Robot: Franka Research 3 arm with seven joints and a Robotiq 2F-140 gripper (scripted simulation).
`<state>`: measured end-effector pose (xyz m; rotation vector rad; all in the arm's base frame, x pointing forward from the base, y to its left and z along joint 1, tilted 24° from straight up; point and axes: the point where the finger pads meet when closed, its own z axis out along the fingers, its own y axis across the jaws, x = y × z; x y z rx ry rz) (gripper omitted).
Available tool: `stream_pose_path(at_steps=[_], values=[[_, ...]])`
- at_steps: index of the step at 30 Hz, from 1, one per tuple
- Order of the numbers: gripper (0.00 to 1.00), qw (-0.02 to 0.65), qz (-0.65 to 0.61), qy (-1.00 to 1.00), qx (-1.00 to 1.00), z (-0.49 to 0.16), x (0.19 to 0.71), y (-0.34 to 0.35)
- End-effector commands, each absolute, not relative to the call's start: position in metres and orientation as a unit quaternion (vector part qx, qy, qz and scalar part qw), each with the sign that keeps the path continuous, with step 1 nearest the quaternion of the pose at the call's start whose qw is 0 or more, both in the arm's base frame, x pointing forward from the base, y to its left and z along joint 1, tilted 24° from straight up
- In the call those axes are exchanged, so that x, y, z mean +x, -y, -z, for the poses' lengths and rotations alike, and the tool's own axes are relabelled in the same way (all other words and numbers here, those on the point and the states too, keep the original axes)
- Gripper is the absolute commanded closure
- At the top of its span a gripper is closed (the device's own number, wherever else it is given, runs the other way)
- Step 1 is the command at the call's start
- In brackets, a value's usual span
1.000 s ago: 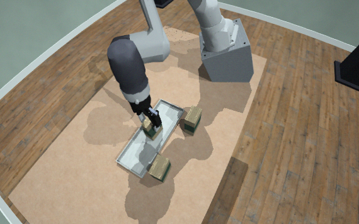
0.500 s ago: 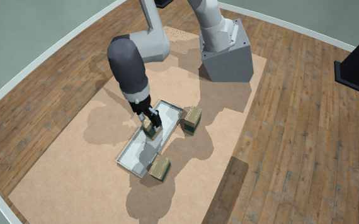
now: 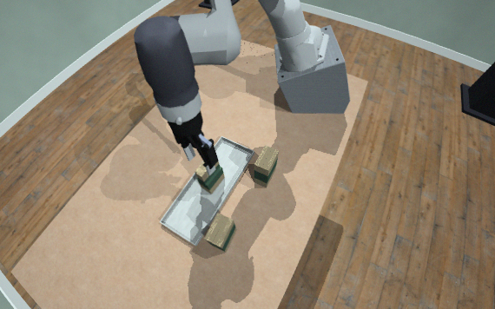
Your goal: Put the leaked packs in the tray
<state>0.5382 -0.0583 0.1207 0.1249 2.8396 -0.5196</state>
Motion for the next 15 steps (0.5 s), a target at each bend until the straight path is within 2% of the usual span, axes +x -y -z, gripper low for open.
stream_pose_path(at_steps=[1,10,15], values=[[0.45,0.108,0.178,-0.978,0.019,-0.124,0.530,0.057],[0.45,0.108,0.178,-0.978,0.019,-0.125,0.530,0.057],[0.45,0.114,0.187,-0.976,0.005,-0.133,0.563,0.036]])
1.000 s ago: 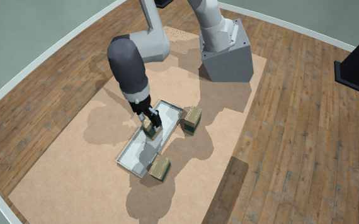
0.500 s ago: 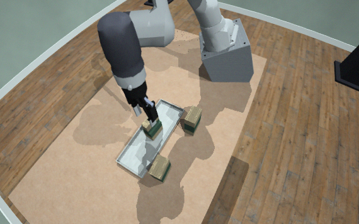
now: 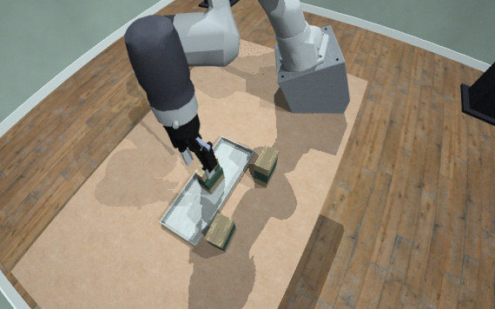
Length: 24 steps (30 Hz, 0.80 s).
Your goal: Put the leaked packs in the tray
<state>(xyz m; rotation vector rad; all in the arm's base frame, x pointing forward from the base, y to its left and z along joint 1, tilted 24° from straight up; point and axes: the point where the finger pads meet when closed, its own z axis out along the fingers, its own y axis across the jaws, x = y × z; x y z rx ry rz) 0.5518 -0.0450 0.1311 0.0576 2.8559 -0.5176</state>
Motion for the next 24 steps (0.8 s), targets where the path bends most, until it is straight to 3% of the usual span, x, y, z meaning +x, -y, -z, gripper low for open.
stream_pose_path(at_steps=[1,5,10,24], values=[[0.45,0.114,0.187,-0.976,0.005,-0.133,0.563,0.036],[0.45,0.111,0.196,-0.974,-0.029,-0.128,0.628,-0.024],[0.45,0.097,0.188,-0.976,-0.054,-0.103,0.664,-0.075],[0.45,0.094,0.186,-0.976,-0.057,-0.098,0.668,-0.083]])
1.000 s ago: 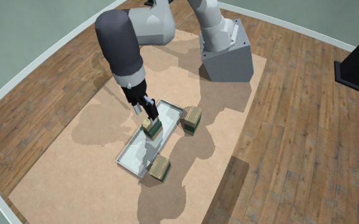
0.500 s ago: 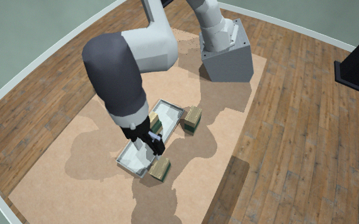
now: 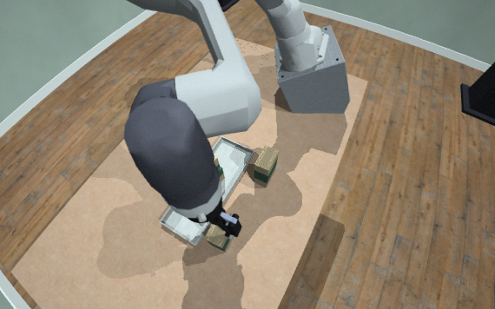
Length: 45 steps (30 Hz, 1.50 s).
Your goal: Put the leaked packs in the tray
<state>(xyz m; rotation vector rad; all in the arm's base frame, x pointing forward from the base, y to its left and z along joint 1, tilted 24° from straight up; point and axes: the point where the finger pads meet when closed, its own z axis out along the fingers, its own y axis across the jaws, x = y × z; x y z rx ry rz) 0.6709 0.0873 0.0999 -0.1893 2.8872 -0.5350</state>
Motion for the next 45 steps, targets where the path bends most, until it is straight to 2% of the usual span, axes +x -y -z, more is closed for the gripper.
stream_pose_path(at_steps=[1,45], values=[[0.45,0.094,0.186,-0.976,-0.057,-0.098,0.668,-0.083],[0.45,0.094,0.186,-0.976,-0.057,-0.080,0.674,-0.076]])
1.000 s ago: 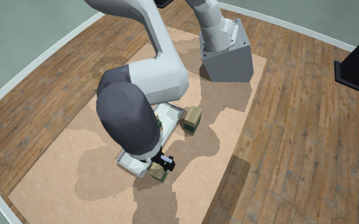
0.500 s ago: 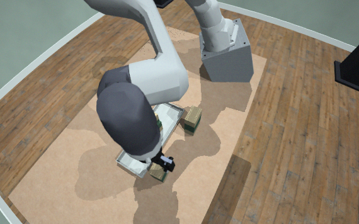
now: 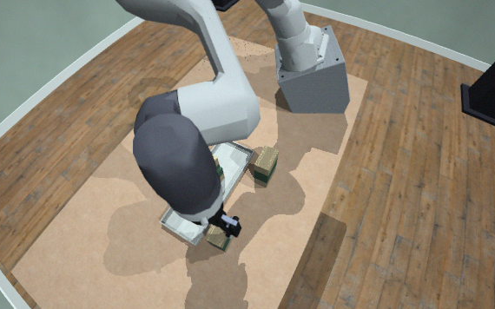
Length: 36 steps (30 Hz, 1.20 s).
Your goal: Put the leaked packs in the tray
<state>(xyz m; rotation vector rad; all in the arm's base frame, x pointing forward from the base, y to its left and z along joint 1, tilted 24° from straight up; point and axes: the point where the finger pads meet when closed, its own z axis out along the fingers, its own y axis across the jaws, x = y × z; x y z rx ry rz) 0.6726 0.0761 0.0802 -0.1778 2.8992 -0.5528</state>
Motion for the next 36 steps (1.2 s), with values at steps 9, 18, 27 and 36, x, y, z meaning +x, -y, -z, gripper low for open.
stream_pose_path(at_steps=[9,18,27,36], values=[[0.45,0.094,0.186,-0.976,-0.057,-0.0799,0.6745,-0.0763],[0.45,0.094,0.186,-0.976,-0.057,-0.0800,0.6747,-0.0764],[0.45,0.094,0.186,-0.976,-0.057,-0.0785,0.6751,-0.0758],[0.45,0.094,0.186,-0.976,-0.057,-0.0711,0.6767,-0.0729]])
